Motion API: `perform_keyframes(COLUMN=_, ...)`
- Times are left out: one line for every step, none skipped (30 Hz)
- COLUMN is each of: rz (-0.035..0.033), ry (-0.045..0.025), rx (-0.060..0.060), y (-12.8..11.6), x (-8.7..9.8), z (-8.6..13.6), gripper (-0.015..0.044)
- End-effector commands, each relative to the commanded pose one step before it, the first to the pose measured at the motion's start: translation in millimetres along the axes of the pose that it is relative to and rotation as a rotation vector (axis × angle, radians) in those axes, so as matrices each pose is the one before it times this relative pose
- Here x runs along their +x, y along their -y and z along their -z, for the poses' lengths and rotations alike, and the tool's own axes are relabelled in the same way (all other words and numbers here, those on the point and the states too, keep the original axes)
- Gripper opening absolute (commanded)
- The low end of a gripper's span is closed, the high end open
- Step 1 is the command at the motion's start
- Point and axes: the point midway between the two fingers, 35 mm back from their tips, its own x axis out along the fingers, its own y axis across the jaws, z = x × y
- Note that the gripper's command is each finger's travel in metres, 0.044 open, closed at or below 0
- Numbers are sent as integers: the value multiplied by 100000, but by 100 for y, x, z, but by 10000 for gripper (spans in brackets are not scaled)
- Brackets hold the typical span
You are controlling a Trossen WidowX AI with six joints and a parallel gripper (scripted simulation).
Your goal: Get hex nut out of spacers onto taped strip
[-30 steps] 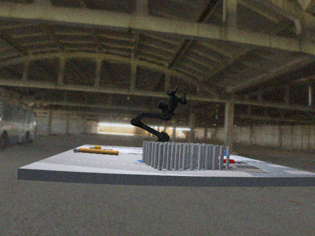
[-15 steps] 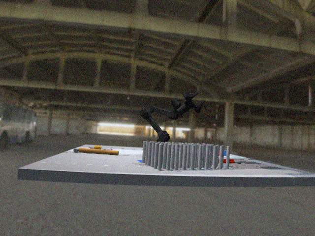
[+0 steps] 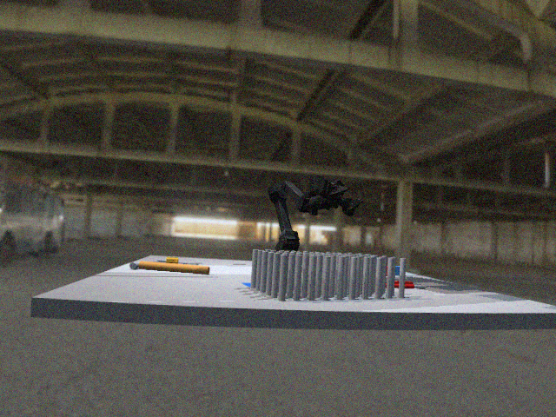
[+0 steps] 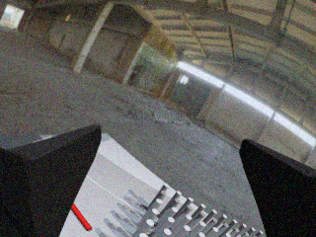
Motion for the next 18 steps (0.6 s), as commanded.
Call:
perform_keyframes(rz=8223, ry=-19470, rx=14886, y=4294, x=321, z=6381, gripper=440)
perform_keyframes(rz=2109, ry=-3633, rx=3646, y=1141, x=149, z=1114, gripper=440)
perform_keyframes(rz=2266, ry=-3595, rx=3880, y=1214, x=140, z=1094, gripper=440)
perform_keyframes(rz=2387, ry=-3496, rx=4065, y=1271, x=128, z=1055, gripper=440)
perform_keyframes(rz=2471, ry=-3349, rx=4202, y=1310, x=115, z=1001, gripper=440)
perform_keyframes(rz=2535, ry=-3188, rx=4318, y=1340, x=102, z=942, gripper=440)
perform_keyframes(rz=2597, ry=-3037, rx=4446, y=1372, x=89, z=886, gripper=440)
perform_keyframes(rz=2652, ry=-2886, rx=4574, y=1402, x=76, z=829, gripper=440)
perform_keyframes(rz=2698, ry=-2737, rx=4702, y=1430, x=64, z=772, gripper=440)
perform_keyframes(rz=2742, ry=-2593, rx=4841, y=1458, x=51, z=716, gripper=440)
perform_keyframes(rz=2767, ry=-2439, rx=4960, y=1479, x=38, z=657, gripper=440)
perform_keyframes(rz=2295, ry=-1898, rx=4182, y=1236, x=26, z=492, gripper=440)
perform_keyframes(rz=1458, ry=-1149, rx=2692, y=791, x=16, z=285, gripper=440)
perform_keyframes(rz=578, ry=-444, rx=1076, y=316, x=7, z=106, gripper=440)
perform_keyframes(rz=69, ry=-52, rx=128, y=37, x=1, z=12, gripper=440)
perform_keyframes(rz=0, ry=0, rx=0, y=0, x=0, z=0, gripper=440)
perform_keyframes(rz=0, ry=0, rx=0, y=0, x=0, z=0, gripper=440)
perform_keyframes(rz=0, ry=0, rx=0, y=0, x=0, z=0, gripper=440)
